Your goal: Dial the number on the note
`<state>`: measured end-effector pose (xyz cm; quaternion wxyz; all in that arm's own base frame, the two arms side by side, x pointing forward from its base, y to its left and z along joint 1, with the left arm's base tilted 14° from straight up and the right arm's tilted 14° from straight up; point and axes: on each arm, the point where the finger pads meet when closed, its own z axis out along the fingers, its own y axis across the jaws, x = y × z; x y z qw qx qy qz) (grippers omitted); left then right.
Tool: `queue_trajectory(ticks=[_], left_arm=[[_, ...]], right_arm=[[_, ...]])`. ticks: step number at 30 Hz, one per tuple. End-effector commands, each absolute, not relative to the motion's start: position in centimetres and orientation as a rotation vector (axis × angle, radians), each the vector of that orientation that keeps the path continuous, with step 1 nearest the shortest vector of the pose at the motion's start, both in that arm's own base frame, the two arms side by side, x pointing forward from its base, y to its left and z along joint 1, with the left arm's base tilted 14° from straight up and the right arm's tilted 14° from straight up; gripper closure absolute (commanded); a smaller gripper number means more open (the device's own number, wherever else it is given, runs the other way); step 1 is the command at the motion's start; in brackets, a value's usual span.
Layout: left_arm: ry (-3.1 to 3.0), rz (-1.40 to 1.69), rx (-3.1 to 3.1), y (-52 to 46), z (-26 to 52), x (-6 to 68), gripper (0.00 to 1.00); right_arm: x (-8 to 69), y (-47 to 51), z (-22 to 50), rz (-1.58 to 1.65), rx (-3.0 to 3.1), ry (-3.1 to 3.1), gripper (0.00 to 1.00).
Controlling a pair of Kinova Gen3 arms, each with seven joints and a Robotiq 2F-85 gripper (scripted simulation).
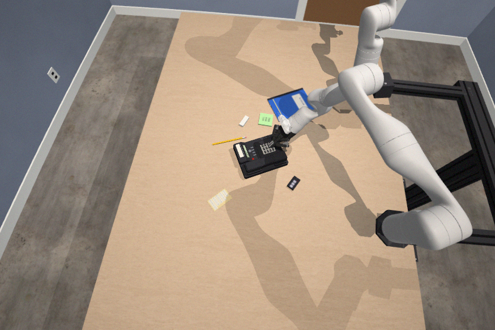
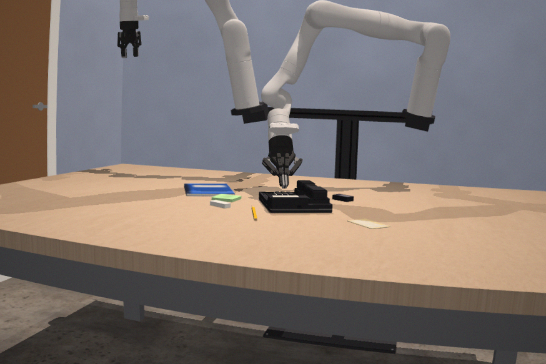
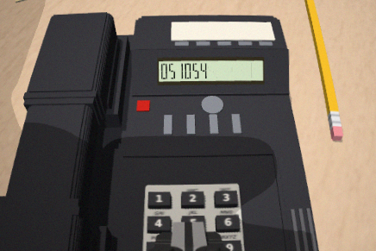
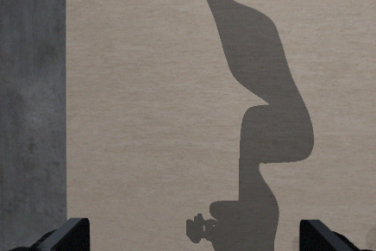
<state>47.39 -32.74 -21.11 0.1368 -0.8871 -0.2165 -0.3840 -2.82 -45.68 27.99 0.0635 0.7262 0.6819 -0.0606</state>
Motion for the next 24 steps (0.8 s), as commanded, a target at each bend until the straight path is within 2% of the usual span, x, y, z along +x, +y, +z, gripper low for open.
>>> queue_trajectory(ticks=[1,24], left_arm=[[-0.627,-1.114,-2.568,-33.00,-21.02,47.38,0.985],[-0.627,-1.114,-2.568,-33.13,-21.86,47.36,0.985]], right_arm=[[-2.85,-45.70,28.06,-0.185,2.193,2.058,0.002],[-2.85,-45.70,28.06,-0.185,2.193,2.058,0.002]])
